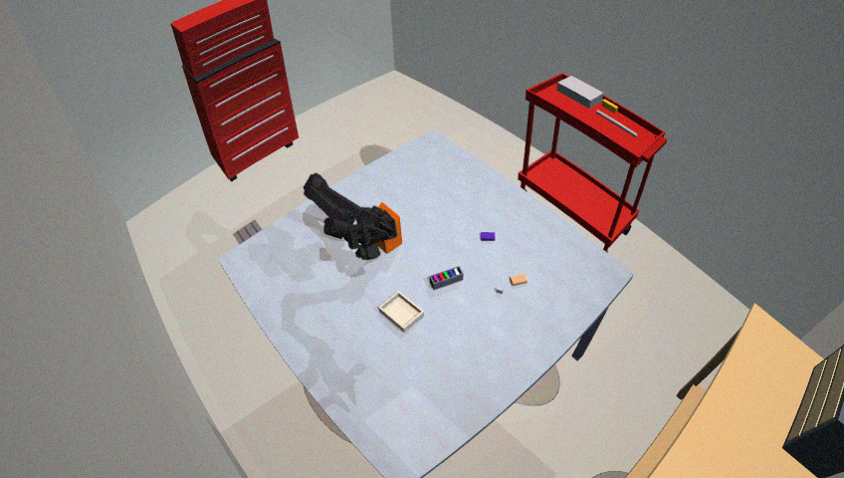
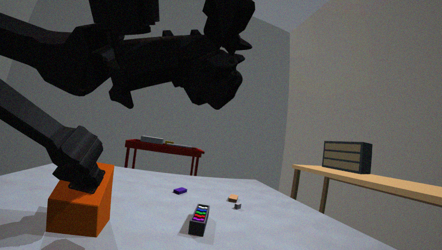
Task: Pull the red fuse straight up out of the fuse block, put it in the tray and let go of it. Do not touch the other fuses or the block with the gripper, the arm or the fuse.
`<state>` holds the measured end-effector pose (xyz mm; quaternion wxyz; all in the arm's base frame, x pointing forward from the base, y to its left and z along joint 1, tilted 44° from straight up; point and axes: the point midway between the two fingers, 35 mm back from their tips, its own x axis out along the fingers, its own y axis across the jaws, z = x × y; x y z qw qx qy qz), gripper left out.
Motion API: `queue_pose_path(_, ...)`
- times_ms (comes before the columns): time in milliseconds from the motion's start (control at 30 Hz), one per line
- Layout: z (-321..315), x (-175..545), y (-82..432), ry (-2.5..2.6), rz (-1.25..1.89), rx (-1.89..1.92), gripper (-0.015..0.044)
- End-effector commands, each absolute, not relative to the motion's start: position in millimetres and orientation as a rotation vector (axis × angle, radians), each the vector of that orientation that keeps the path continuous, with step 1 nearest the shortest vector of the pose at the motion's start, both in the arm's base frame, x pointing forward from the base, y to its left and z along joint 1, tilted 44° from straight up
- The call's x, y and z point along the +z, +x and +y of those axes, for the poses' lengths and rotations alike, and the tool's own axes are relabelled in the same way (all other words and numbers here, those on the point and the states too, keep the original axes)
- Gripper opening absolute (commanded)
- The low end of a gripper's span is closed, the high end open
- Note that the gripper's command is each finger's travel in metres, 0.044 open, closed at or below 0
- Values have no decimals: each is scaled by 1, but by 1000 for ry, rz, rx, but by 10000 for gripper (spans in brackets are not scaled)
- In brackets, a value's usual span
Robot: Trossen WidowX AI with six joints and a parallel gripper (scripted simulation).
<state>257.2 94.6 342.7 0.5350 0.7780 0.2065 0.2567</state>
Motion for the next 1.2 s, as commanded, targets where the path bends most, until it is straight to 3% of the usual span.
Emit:
queue_pose_path(0,94,341,260,1853,492,599,89)
queue_pose_path(233,87,260,331,1726,549,120,74)
queue_pose_path(433,80,162,360,1378,700,-298,74)
queue_pose_path(700,60,50,344,634,990,-664,74)
queue_pose_path(967,34,-9,310,-291,1276,-763,74)
queue_pose_path(1167,35,-15,303,-374,1297,-760,74)
